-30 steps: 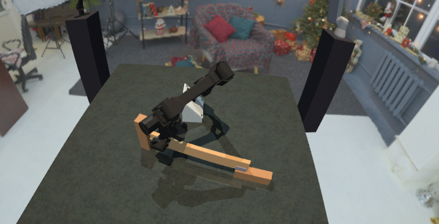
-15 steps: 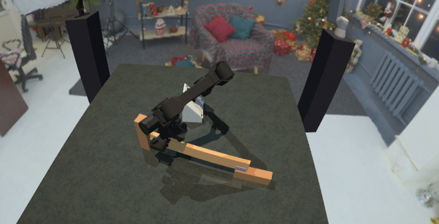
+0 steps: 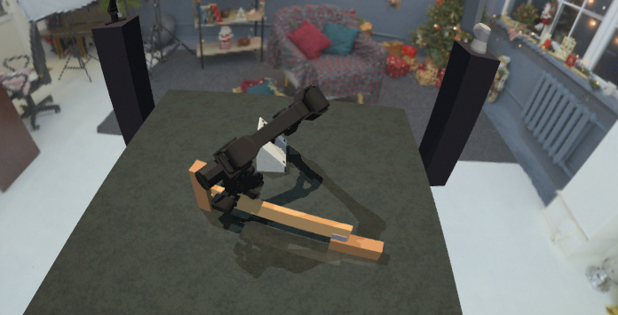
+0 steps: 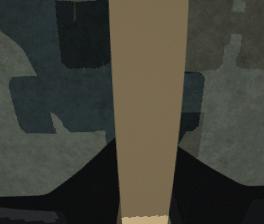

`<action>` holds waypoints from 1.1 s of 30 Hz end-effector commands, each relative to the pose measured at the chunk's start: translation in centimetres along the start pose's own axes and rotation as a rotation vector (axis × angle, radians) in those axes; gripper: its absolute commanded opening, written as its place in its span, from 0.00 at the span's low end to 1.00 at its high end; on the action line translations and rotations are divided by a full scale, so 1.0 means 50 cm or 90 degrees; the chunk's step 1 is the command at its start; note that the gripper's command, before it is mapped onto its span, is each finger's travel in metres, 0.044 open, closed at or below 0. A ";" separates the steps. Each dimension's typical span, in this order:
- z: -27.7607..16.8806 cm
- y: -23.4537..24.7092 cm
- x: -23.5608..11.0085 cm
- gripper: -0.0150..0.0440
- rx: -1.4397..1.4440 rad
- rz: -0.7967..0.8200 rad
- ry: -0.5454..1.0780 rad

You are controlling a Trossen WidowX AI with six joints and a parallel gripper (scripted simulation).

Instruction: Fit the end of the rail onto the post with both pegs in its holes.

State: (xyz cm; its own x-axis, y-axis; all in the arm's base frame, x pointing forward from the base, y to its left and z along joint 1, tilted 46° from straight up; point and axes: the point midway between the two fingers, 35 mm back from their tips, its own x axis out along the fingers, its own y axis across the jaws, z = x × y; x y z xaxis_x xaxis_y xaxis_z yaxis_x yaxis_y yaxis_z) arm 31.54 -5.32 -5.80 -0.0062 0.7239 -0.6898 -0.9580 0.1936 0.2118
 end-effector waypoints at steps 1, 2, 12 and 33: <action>-0.010 -0.001 -0.010 0.25 0.002 -0.006 0.006; -0.010 -0.001 -0.010 0.25 0.002 -0.006 0.006; -0.011 -0.001 -0.012 0.25 0.002 -0.006 0.006; -0.020 -0.001 -0.008 0.25 0.002 -0.006 0.006</action>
State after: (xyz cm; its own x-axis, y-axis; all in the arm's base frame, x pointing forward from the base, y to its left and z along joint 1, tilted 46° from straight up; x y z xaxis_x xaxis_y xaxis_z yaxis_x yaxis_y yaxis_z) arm 31.30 -5.81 -6.13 -0.0074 0.7207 -0.6932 -0.9574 0.1950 0.2130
